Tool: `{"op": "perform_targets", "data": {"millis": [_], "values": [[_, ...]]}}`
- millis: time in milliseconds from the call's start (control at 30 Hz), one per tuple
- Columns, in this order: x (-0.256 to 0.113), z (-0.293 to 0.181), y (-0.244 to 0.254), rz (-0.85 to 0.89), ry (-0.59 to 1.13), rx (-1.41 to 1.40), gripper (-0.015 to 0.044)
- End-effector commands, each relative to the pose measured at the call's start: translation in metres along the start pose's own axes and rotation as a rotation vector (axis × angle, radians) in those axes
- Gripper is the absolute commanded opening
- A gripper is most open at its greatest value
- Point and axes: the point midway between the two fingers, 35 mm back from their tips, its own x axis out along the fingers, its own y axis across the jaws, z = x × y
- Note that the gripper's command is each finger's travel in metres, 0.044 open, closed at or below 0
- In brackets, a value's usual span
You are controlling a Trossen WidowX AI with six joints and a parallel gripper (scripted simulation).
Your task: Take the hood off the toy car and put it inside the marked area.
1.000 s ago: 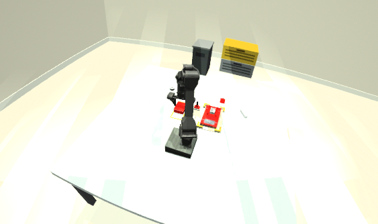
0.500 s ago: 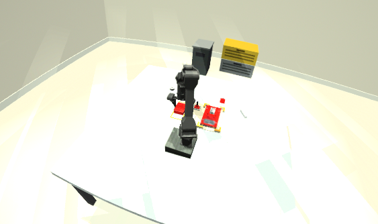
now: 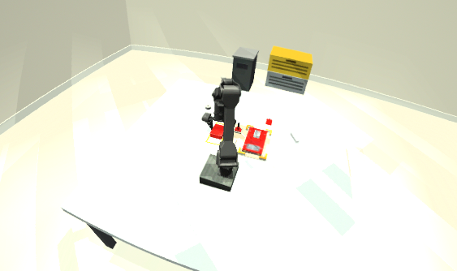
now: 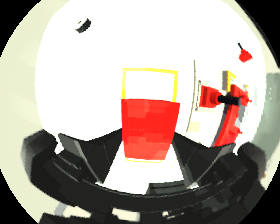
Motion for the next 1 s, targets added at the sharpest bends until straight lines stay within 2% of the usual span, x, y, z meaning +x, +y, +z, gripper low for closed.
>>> {"op": "perform_targets", "data": {"millis": [0, 100, 367, 967], "values": [[0.000, 0.000, 0.000, 0.000, 0.000, 0.000, 0.0368], [-0.002, 0.000, 0.000, 0.000, 0.000, 0.000, 0.0440], [-0.071, 0.001, 0.000, 0.004, 0.003, 0.000, 0.0440], [-0.071, 0.001, 0.000, 0.004, 0.003, 0.000, 0.0440]]}}
